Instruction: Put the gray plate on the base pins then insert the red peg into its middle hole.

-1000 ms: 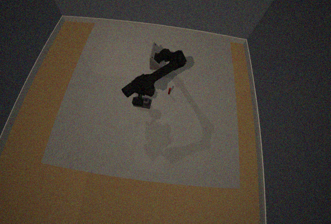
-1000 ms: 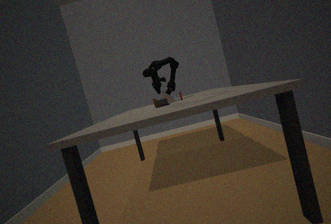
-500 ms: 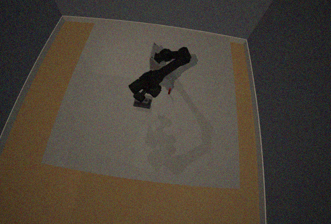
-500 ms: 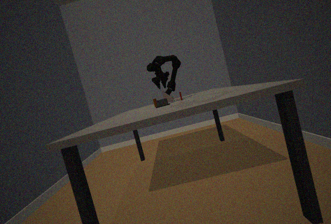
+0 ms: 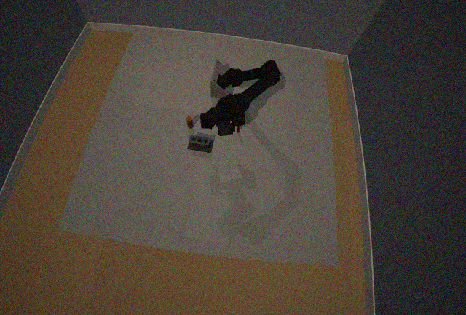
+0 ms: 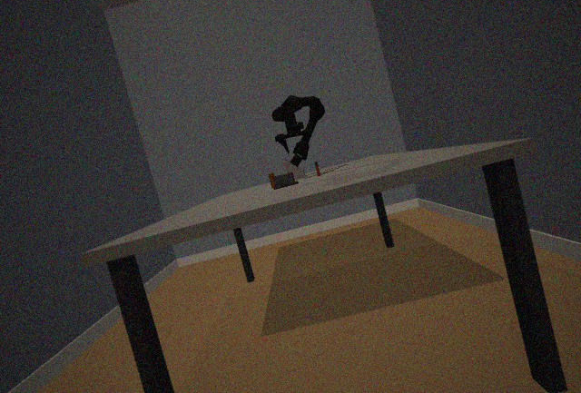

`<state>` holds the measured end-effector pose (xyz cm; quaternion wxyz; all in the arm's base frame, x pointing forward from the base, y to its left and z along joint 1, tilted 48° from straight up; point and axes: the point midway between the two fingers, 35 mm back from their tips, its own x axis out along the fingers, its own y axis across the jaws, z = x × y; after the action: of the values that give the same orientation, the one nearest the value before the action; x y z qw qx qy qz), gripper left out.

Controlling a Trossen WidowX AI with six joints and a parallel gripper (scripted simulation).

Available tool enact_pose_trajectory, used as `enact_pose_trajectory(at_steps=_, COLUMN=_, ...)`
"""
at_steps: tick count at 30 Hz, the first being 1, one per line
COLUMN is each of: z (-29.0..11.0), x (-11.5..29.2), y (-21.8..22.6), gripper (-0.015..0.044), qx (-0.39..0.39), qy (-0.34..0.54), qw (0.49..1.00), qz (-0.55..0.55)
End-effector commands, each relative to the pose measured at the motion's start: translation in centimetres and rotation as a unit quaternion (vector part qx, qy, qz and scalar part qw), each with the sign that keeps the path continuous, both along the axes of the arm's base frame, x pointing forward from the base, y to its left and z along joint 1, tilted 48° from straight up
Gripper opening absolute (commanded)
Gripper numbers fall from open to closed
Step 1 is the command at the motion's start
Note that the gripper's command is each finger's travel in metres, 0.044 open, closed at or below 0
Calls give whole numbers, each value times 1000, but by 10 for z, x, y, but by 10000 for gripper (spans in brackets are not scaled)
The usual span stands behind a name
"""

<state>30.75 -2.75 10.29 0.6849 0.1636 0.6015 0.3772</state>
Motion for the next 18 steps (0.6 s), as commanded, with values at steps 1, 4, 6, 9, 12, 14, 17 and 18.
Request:
enact_pose_trajectory(at_steps=1, z=32, x=-46, y=39, gripper=440, qx=8, qy=282, qw=922, qz=-266)
enact_pose_trajectory(at_steps=4, z=38, x=-56, y=46, gripper=440, qx=7, qy=336, qw=887, qz=-317)
enact_pose_trajectory(at_steps=6, z=41, x=-63, y=51, gripper=440, qx=8, qy=370, qw=861, qz=-349)
enact_pose_trajectory(at_steps=9, z=45, x=-72, y=57, gripper=440, qx=7, qy=421, qw=816, qz=-396)
enact_pose_trajectory(at_steps=12, z=47, x=-77, y=61, gripper=440, qx=6, qy=458, qw=777, qz=-431)
enact_pose_trajectory(at_steps=14, z=47, x=-77, y=61, gripper=440, qx=6, qy=459, qw=776, qz=-432)
enact_pose_trajectory(at_steps=17, z=47, x=-77, y=61, gripper=440, qx=6, qy=459, qw=776, qz=-432)
enact_pose_trajectory(at_steps=18, z=47, x=-77, y=61, gripper=440, qx=6, qy=459, qw=776, qz=-432)
